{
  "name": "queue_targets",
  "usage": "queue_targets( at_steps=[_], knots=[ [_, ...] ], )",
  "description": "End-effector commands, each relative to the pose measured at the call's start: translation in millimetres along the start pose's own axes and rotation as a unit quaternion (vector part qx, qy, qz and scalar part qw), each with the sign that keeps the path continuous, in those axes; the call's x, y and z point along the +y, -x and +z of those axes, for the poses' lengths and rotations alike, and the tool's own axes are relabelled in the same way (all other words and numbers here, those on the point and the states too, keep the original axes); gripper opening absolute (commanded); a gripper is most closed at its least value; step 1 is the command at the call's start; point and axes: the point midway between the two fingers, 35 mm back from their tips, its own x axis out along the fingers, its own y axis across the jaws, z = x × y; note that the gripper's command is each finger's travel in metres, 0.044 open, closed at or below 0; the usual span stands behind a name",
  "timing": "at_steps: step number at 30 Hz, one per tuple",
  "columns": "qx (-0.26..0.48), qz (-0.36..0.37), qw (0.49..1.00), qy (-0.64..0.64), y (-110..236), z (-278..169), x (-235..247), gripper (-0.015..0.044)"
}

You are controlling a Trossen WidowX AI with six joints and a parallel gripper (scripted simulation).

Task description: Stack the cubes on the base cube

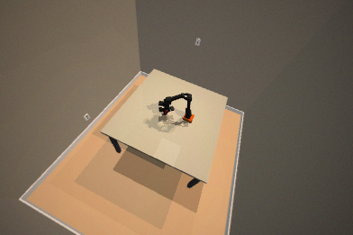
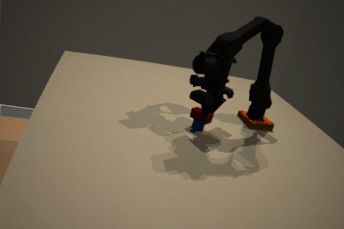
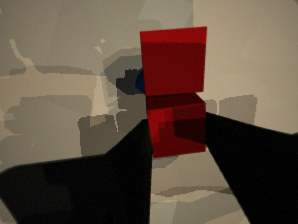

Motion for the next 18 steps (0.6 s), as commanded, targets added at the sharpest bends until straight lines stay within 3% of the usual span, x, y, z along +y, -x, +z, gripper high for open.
queue_targets(
  at_steps=[1, 18],
  knots=[
    [-0.002, -0.001, 1.000, 0.003, -2.2, 0.3, -0.2, 0.0105],
    [-0.002, -0.001, 1.000, 0.004, -3.6, 0.2, -0.2, 0.0105]
  ],
)
